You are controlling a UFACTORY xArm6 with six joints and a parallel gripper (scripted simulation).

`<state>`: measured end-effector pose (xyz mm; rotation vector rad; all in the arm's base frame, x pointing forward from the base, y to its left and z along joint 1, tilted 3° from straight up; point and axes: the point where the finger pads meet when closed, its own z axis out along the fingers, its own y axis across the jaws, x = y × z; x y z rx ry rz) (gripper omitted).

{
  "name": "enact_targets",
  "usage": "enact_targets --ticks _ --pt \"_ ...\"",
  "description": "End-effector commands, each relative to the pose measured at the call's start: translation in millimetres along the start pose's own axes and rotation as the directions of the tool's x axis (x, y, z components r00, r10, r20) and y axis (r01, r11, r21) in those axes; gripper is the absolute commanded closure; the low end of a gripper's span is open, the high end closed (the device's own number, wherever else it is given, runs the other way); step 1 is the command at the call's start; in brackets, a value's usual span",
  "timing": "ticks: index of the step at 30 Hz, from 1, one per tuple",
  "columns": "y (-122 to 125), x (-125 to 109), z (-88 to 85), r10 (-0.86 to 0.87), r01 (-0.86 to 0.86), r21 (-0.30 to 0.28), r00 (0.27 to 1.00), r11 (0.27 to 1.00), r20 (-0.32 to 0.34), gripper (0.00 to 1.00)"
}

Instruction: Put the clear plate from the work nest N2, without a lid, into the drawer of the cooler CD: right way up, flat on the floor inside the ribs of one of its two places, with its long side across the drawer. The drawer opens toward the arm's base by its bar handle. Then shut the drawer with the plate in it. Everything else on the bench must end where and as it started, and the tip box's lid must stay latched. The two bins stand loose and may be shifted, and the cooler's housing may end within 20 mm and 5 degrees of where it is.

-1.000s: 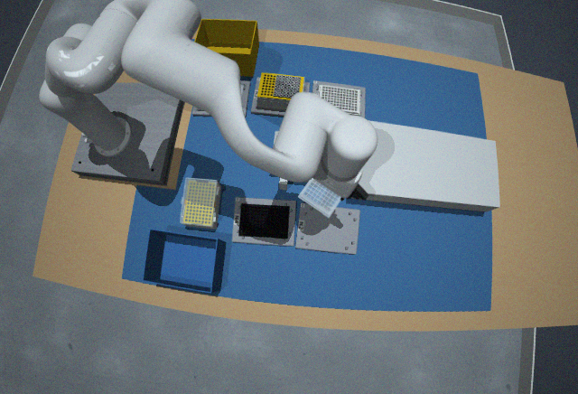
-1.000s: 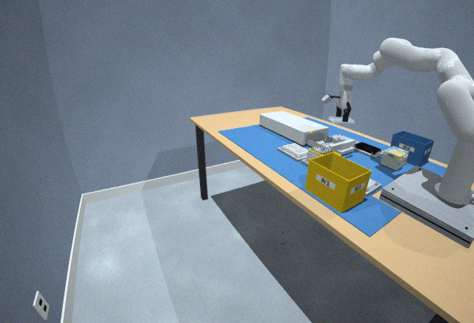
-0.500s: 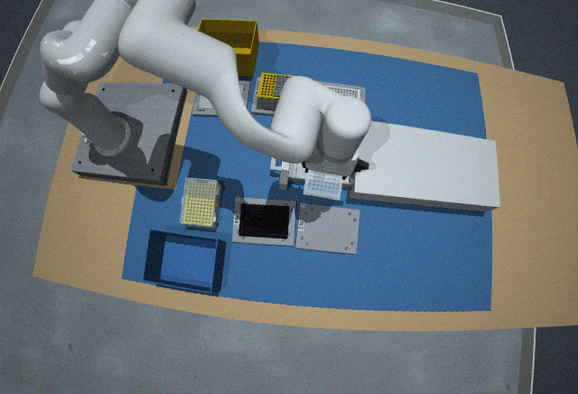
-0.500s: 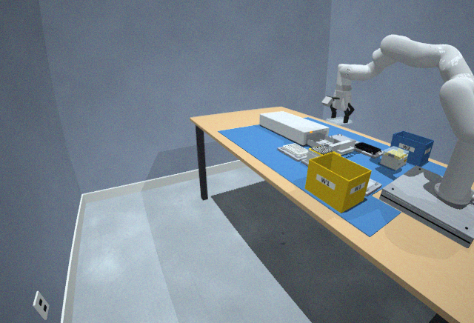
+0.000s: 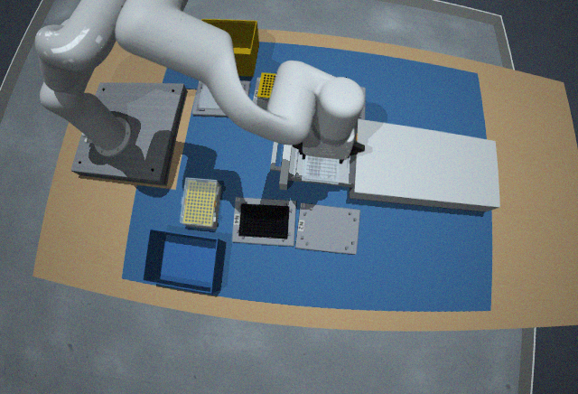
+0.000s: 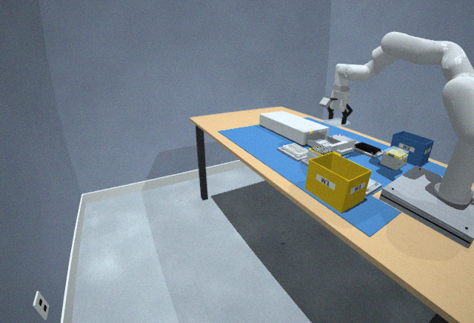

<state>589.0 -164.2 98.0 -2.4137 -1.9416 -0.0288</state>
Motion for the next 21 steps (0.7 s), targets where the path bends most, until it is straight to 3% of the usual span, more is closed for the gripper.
enact_targets --ticks 1,15,21 --pt "-1.3 9.5 -2.7 -0.001 0.001 -0.006 1.000 1.000 0.000 1.00" --pt "-10.8 41.2 -2.6 -0.001 0.001 -0.006 1.000 1.000 0.000 1.00" --pt "-10.8 41.3 -2.6 -0.001 0.001 -0.006 1.000 1.000 0.000 1.00"
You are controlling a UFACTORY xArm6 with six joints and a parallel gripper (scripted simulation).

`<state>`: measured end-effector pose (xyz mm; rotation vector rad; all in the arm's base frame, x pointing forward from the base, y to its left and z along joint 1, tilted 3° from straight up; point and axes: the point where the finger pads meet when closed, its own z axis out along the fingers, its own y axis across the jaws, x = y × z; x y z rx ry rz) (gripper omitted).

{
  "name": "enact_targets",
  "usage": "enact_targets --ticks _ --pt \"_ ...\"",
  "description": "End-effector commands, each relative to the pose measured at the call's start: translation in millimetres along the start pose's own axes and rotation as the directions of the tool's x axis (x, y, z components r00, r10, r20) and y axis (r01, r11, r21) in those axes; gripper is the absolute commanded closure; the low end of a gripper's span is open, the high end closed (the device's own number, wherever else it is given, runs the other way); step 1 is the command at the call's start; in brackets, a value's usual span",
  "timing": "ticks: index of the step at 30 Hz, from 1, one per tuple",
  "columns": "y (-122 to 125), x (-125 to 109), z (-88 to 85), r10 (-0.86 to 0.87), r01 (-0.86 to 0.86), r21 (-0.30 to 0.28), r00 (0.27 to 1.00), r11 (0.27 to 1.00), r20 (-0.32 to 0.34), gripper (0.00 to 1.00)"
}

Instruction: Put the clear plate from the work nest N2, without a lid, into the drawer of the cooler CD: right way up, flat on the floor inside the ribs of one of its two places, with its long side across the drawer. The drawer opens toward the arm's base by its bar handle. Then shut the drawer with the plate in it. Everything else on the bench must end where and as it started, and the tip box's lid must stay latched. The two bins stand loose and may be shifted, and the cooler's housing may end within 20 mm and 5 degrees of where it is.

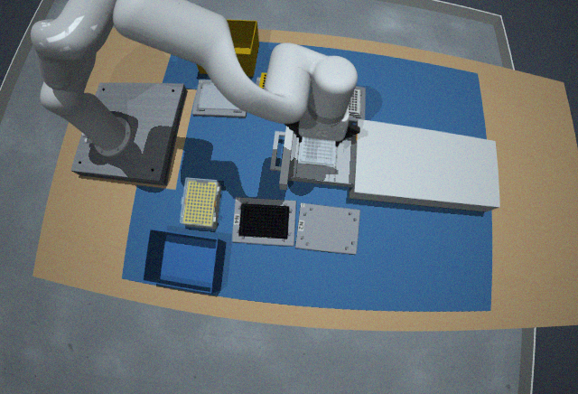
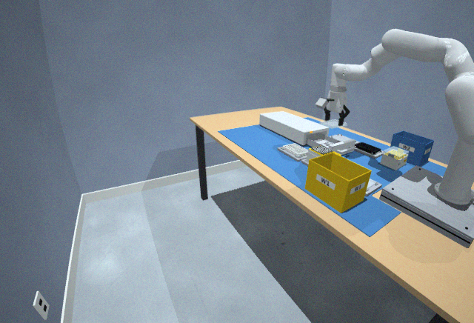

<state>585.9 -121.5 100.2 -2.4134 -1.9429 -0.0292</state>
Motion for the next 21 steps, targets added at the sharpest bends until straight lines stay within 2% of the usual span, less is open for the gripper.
enact_targets --ticks 1,7,21 --pt "1.3 0.0 -2.4 0.000 0.000 -0.005 1.000 1.000 0.000 1.00" --pt "1.4 -0.3 -2.4 0.001 -0.001 -0.005 1.000 1.000 0.000 1.00" --pt "1.8 -1.2 20.9 0.000 0.000 -0.005 1.000 1.000 0.000 1.00"
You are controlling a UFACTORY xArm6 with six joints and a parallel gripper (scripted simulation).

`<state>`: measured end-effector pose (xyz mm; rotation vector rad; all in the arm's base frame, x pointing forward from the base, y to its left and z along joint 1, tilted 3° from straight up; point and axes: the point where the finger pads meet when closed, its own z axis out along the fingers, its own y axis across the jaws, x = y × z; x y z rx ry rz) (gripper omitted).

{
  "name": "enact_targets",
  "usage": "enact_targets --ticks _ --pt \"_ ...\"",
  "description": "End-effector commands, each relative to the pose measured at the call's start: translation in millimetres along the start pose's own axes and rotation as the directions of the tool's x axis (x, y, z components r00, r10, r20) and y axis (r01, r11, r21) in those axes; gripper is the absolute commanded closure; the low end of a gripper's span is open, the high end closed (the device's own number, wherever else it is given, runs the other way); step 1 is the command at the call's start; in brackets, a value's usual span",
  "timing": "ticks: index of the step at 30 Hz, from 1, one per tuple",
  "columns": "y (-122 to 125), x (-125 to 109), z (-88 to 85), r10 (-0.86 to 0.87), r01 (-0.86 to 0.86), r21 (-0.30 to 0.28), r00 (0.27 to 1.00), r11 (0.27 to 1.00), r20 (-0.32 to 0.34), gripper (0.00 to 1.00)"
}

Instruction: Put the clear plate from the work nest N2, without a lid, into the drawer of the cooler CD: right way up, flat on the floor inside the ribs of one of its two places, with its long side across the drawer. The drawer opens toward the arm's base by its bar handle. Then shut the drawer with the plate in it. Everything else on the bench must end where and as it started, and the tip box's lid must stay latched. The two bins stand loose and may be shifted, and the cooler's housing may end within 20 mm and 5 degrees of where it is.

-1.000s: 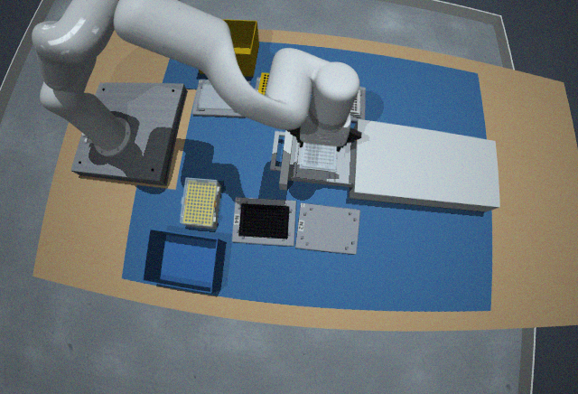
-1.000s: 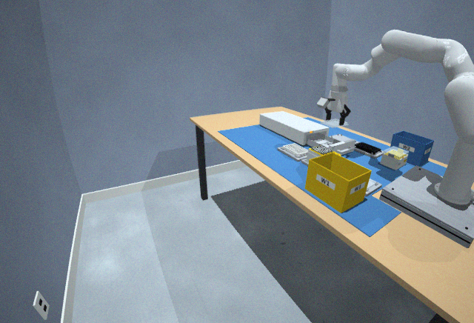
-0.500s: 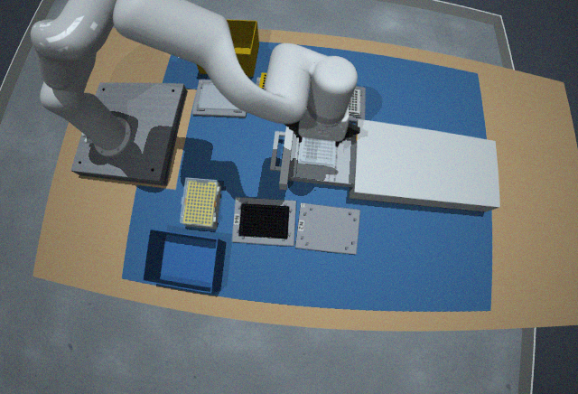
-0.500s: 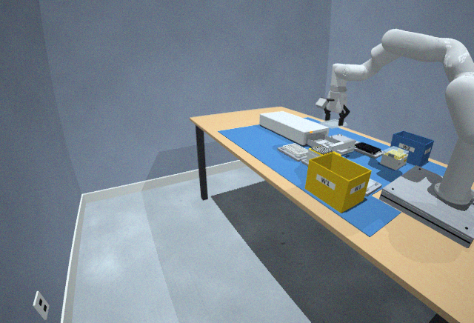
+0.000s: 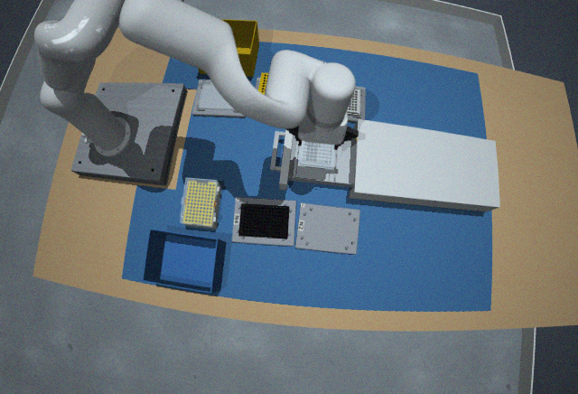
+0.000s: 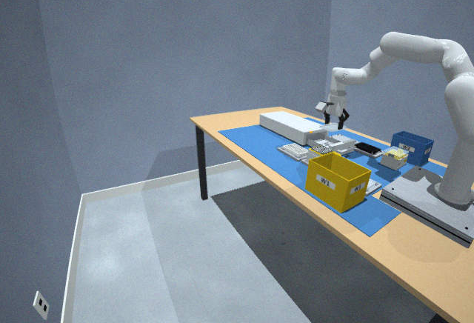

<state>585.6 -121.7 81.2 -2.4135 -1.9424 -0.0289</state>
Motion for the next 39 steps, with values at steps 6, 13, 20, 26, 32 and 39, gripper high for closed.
enact_targets --ticks 6,13,20,26,32,39 --pt "1.8 -0.2 8.5 0.000 0.000 -0.006 1.000 1.000 0.000 1.00" --pt "1.9 -0.4 20.2 0.000 0.000 -0.006 1.000 1.000 0.000 1.00" --pt "2.0 -0.5 28.6 0.000 0.000 -0.006 1.000 1.000 0.000 1.00" --pt "2.0 -0.6 38.6 0.000 0.000 -0.006 1.000 1.000 0.000 1.00" --pt "2.1 -0.7 48.6 0.000 0.000 -0.006 1.000 1.000 0.000 1.00" --pt "2.2 -0.7 56.9 0.000 0.000 -0.006 1.000 1.000 0.000 1.00"
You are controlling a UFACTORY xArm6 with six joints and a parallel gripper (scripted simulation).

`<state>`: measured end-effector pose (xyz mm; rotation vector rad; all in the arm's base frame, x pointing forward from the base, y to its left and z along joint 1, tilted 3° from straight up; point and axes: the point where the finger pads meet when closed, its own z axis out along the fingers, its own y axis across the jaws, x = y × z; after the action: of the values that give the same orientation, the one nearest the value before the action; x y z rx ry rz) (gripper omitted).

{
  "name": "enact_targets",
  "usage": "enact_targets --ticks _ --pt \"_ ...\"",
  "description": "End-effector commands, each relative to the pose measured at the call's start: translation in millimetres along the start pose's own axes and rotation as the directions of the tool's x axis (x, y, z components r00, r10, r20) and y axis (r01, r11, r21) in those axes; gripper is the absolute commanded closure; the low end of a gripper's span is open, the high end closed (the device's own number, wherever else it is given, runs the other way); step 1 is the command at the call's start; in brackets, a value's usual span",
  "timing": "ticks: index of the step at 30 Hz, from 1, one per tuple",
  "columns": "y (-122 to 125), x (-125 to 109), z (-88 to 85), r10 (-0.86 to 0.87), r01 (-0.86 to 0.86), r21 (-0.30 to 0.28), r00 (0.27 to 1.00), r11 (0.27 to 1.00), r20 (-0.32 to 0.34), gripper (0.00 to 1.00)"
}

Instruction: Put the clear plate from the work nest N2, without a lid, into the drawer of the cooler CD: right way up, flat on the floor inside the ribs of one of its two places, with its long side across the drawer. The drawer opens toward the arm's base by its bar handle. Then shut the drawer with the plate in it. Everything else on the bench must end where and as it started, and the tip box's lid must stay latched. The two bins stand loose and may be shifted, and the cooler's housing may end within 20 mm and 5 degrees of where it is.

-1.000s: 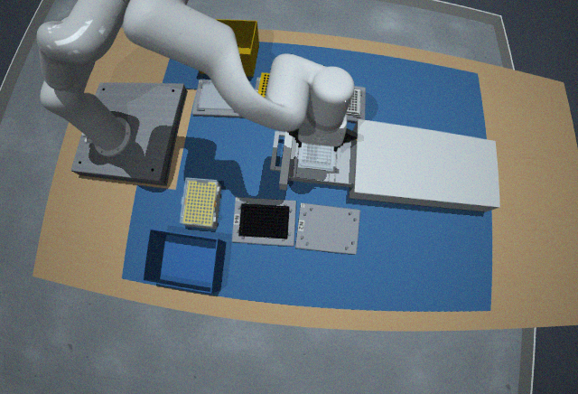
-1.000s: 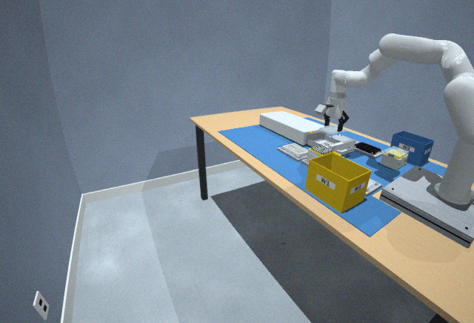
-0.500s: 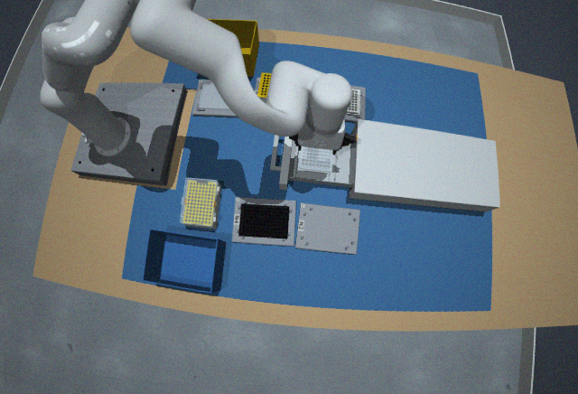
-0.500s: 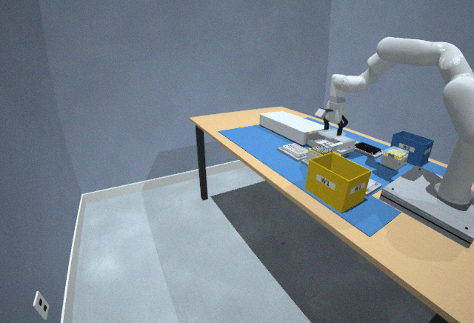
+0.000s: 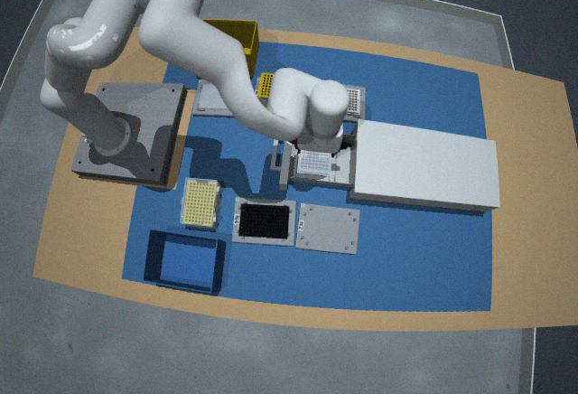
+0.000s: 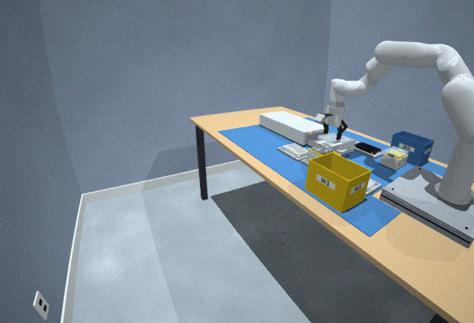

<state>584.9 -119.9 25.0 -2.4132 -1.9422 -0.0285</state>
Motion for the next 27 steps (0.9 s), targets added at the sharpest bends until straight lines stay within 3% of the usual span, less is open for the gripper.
enact_targets --ticks 1,21,27 --pt "2.0 0.0 2.3 0.000 0.000 -0.006 1.000 1.000 0.000 1.00" --pt "2.1 0.0 32.4 0.000 0.000 -0.006 1.000 1.000 0.000 1.00" --pt "2.2 0.0 32.6 0.000 0.000 -0.006 1.000 1.000 0.000 1.00"
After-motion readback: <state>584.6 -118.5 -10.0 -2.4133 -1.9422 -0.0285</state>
